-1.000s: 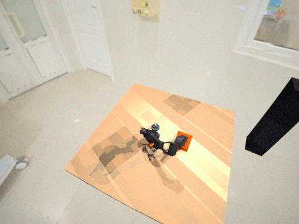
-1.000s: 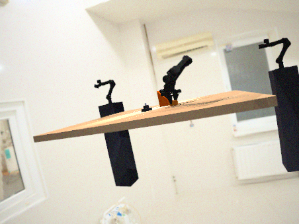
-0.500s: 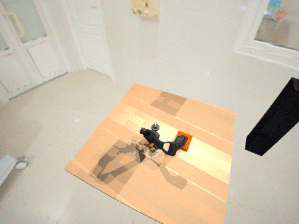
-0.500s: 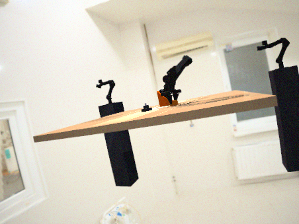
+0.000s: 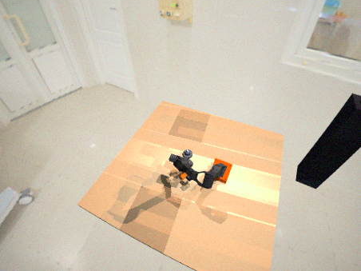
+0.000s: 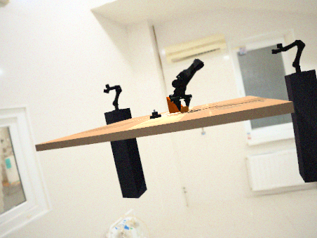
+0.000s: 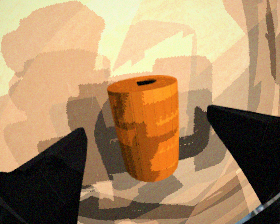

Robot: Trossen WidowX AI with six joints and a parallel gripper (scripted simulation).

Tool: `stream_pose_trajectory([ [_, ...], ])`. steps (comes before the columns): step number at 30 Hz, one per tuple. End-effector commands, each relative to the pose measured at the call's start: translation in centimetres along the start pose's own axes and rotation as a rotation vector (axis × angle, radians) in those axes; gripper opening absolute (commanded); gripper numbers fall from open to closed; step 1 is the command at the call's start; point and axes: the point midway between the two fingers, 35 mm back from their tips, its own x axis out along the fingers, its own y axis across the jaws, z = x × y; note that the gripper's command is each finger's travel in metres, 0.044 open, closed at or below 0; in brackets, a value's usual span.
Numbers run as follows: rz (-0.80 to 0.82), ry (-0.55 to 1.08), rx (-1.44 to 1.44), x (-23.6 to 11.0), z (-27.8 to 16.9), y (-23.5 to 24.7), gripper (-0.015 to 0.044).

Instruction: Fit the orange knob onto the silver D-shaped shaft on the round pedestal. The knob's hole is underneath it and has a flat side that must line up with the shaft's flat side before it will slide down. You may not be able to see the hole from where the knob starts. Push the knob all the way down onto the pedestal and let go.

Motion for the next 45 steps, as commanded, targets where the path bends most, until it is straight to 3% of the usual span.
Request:
stream_pose_trajectory([
  [1, 0.011, 0.0, -0.002, -3.3, -0.1, 0.4, 0.044],
  [4, 0.009, 0.003, -0.001, -5.6, -0.1, 0.1, 0.044],
  [16, 0.008, -0.008, 0.0, -5.6, -0.1, 0.1, 0.044],
  [21, 0.007, -0.298, 0.004, -6.0, -1.4, 0.1, 0.044],
  [23, 0.012, -0.342, 0.004, -6.2, -1.6, 0.1, 0.044],
  [45, 0.012, -0.342, 0.003, -2.8, -1.7, 0.2, 0.044],
])
